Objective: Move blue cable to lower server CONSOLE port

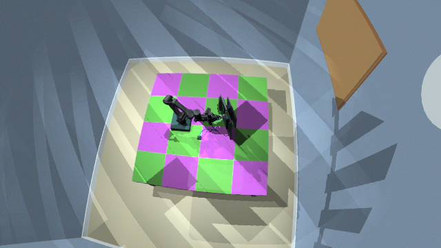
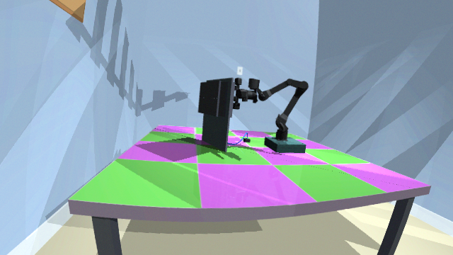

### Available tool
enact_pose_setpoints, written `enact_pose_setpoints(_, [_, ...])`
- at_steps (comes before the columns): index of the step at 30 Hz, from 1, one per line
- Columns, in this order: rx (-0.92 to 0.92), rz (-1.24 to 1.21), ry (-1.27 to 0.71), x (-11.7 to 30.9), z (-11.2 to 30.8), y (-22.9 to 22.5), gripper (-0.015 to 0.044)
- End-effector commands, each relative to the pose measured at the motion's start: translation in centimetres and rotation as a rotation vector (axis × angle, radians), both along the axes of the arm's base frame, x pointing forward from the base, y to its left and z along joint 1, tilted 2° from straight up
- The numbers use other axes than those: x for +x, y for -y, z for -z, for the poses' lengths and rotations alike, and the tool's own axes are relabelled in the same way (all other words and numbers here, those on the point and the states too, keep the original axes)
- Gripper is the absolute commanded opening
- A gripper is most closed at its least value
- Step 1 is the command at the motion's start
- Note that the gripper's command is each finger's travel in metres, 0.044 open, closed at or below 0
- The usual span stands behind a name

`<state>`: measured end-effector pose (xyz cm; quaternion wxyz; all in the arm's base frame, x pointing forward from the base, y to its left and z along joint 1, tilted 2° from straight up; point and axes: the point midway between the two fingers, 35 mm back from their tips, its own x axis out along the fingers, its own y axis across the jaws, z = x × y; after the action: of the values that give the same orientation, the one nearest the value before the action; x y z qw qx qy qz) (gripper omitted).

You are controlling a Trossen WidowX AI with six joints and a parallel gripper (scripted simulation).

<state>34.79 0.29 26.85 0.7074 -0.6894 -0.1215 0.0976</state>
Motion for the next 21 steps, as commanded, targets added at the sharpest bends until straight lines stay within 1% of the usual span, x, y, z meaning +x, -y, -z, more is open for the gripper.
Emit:
enact_pose_setpoints(1, [-0.001, 0.001, 0.011, -0.32, -0.34, 0.2, 0.0])
enact_pose_setpoints(21, [-0.002, 0.001, 0.01, -0.98, -0.28, 1.0, 0.0])
